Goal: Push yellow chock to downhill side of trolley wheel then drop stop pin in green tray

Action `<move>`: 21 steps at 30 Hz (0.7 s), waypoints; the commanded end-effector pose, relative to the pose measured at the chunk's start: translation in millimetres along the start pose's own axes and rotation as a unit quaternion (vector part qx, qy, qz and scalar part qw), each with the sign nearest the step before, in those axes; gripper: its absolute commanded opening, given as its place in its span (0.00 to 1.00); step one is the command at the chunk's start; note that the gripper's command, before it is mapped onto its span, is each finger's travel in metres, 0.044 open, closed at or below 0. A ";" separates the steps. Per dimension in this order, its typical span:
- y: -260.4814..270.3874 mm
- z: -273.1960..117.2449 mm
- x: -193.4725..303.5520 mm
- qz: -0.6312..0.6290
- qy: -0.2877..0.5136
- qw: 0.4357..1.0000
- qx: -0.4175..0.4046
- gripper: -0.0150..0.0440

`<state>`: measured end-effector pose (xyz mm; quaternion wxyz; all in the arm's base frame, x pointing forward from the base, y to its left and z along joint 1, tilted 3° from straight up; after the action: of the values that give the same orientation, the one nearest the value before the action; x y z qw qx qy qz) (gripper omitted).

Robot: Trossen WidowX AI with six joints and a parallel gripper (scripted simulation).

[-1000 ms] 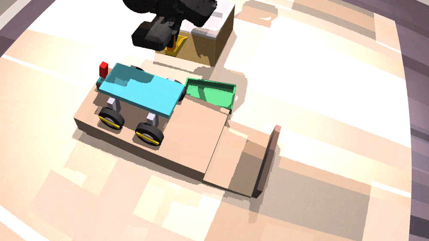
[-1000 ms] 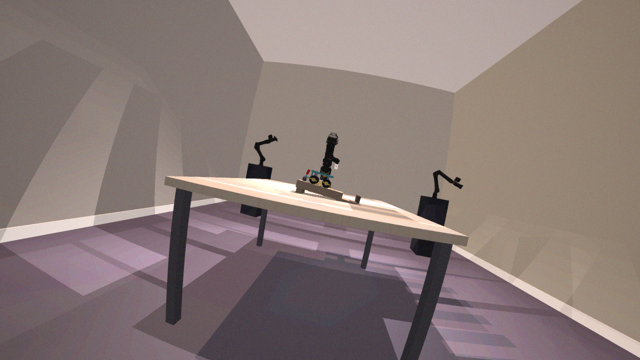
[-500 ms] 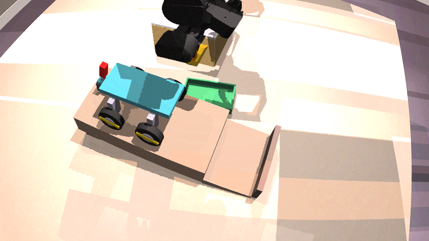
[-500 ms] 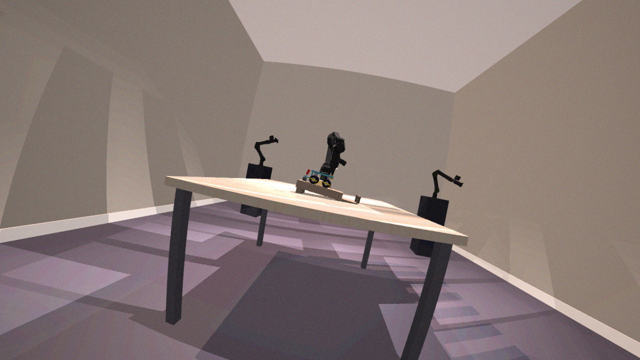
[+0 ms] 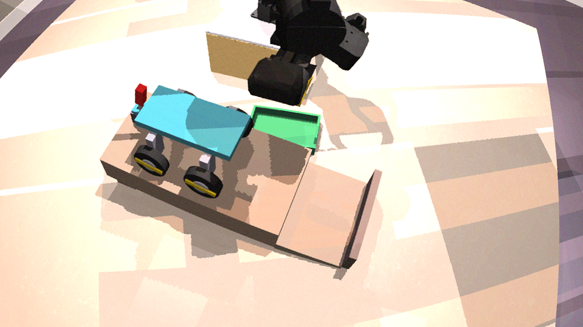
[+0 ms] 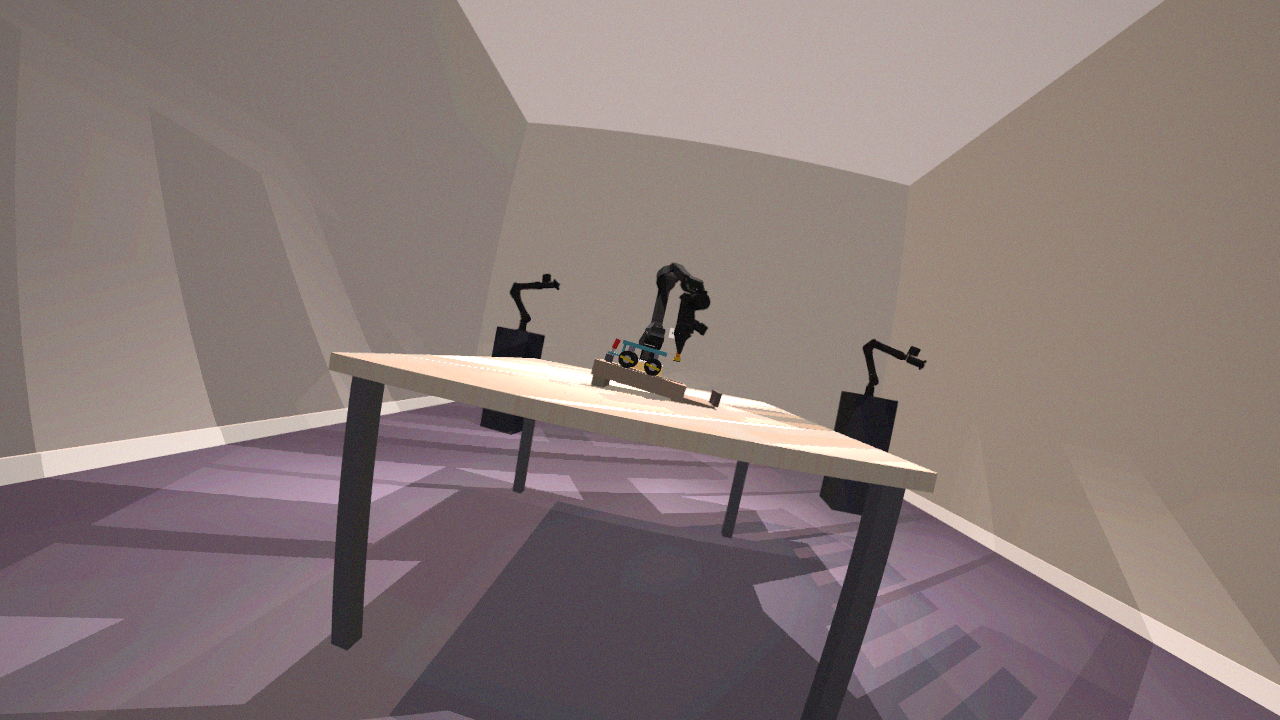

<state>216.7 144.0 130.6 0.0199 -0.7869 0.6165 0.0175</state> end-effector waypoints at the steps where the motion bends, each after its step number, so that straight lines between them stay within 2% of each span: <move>1: -8.0 0.0 -16.3 0.001 -0.004 1.000 0.001 0.25; 9: -14.0 0.1 -29.9 -0.022 -0.003 1.000 0.001 0.25; 21: -15.1 0.1 -32.0 -0.229 0.009 0.973 -0.009 0.25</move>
<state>221.7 176.9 131.8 0.0148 -0.8811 0.4724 0.0155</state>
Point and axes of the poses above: the point midway between the two fingers, 35 mm back from their tips, its own z axis out along the fingers, its own y axis across the jaws, x = y × z, the point moved 4 cm from there along -z, back along the fingers, and after that the axes turned 7 degrees about -z, right-handed, at the moved point
